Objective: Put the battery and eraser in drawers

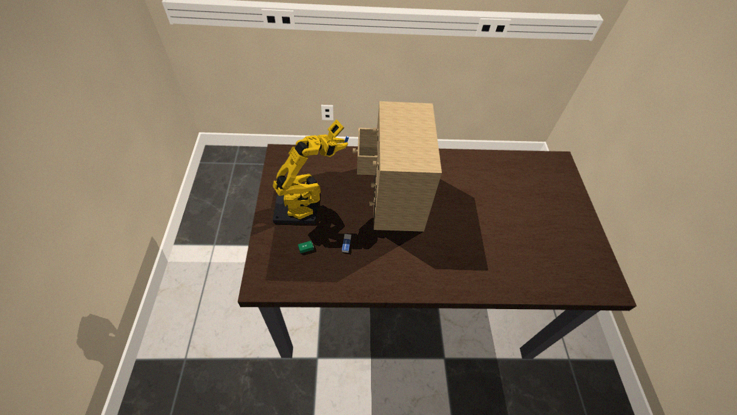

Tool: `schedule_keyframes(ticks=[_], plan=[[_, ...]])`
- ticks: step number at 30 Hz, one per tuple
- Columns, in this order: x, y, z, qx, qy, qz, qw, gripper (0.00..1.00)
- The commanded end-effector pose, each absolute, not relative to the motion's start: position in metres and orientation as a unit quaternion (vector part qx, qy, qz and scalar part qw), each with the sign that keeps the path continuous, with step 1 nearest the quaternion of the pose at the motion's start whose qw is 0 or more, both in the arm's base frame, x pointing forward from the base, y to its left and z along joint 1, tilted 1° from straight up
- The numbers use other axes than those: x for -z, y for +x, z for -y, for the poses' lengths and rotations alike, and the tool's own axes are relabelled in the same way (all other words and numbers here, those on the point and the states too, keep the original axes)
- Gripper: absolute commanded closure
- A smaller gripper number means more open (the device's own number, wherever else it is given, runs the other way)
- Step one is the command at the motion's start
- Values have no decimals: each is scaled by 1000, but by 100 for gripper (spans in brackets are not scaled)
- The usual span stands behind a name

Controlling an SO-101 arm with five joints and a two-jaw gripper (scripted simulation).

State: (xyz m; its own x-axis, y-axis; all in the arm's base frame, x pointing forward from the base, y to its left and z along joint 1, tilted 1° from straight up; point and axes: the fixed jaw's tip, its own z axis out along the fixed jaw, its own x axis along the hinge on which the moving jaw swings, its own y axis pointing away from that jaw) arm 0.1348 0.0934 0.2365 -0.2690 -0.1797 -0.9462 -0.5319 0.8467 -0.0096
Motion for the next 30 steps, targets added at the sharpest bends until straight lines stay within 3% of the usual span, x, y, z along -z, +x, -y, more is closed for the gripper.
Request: schedule_keyframes(ticks=[1,30], plan=[[-235,146,-102,-162,-228,-784,555,100],[-234,151,-106,-163,-229,-784,554,100]])
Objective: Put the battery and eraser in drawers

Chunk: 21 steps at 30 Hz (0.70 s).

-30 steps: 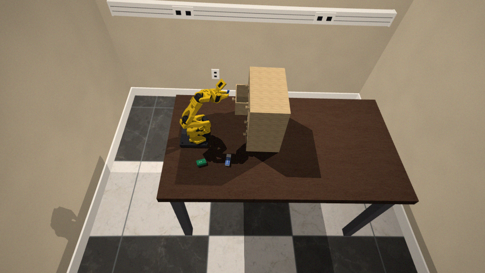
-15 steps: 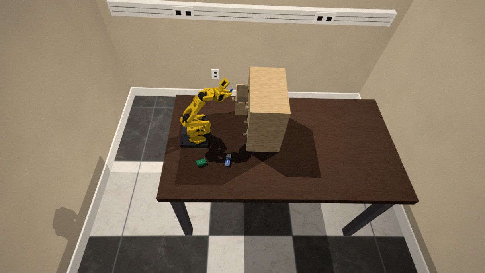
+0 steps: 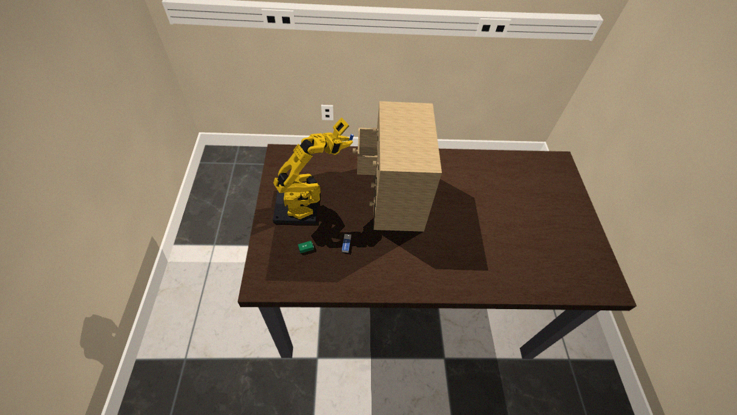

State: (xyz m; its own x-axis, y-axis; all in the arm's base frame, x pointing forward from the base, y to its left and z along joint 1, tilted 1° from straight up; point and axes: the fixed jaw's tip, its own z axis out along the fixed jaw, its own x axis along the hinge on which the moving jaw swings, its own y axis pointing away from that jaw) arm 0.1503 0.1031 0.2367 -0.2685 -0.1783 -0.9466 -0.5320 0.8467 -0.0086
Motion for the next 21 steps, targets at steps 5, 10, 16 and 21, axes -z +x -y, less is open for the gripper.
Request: schedule_keyframes(ticks=[5,10,16,21], plan=[[-233,151,-106,-163,-230,-783,554,100],[-232,151,-107,-164,-231,-783,554,100],[-232,151,-107,-165,-231,-783,553,100],[-232,151,-107,-165,-231,-783,553,100]])
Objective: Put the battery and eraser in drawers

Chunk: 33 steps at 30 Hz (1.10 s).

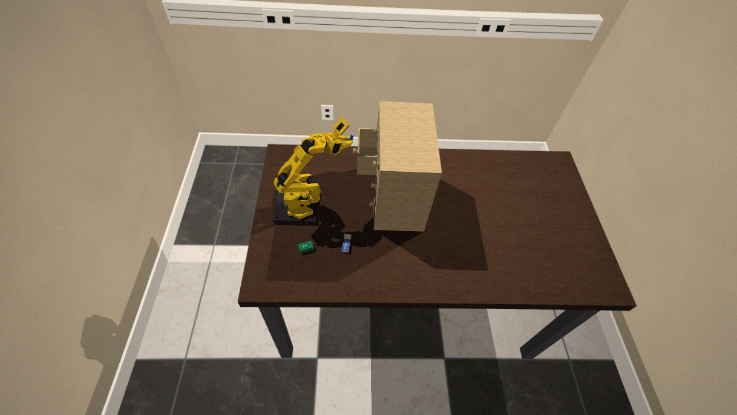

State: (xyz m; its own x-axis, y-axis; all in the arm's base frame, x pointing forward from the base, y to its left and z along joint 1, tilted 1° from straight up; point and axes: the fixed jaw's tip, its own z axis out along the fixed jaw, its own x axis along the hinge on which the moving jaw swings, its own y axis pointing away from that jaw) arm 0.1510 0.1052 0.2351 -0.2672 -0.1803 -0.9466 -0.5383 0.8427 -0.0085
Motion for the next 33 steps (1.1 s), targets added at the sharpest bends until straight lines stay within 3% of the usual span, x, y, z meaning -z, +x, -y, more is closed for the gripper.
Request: schedule_keyframes(ticks=[1,25,33], plan=[[-232,151,-107,-165,-231,-783,553,100],[-234,151,-105,-162,-228,-784,554,100],[-231,192,-133,-164,-229,-784,554,100]])
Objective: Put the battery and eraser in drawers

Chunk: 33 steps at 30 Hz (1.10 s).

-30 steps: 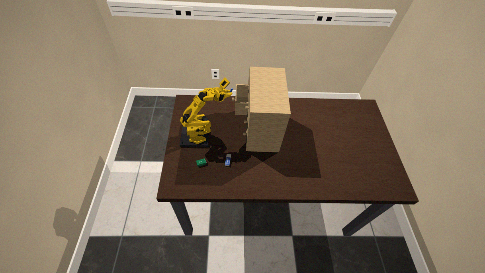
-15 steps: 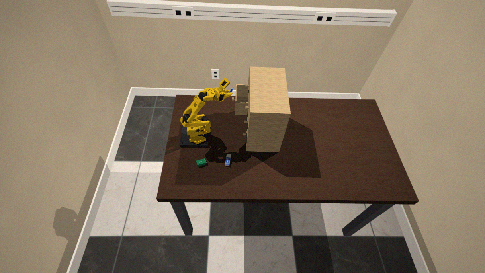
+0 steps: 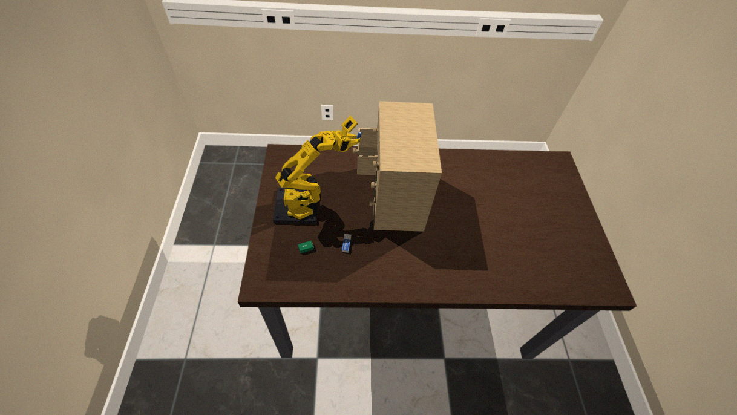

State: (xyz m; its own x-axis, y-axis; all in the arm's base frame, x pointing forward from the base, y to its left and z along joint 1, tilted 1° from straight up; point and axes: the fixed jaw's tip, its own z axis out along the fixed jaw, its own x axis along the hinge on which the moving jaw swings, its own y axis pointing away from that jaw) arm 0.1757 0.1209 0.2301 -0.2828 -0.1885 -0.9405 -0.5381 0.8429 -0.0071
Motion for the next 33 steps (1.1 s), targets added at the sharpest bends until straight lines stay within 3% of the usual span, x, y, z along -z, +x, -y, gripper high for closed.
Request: schedule_keyframes(ticks=[1,4,33], plan=[[-230,197,-137,-164,-230,-784,553,100],[-224,212,-147,-165,-230,-783,553,100],[-224,212,-148,-166,-232,-783,553,100]])
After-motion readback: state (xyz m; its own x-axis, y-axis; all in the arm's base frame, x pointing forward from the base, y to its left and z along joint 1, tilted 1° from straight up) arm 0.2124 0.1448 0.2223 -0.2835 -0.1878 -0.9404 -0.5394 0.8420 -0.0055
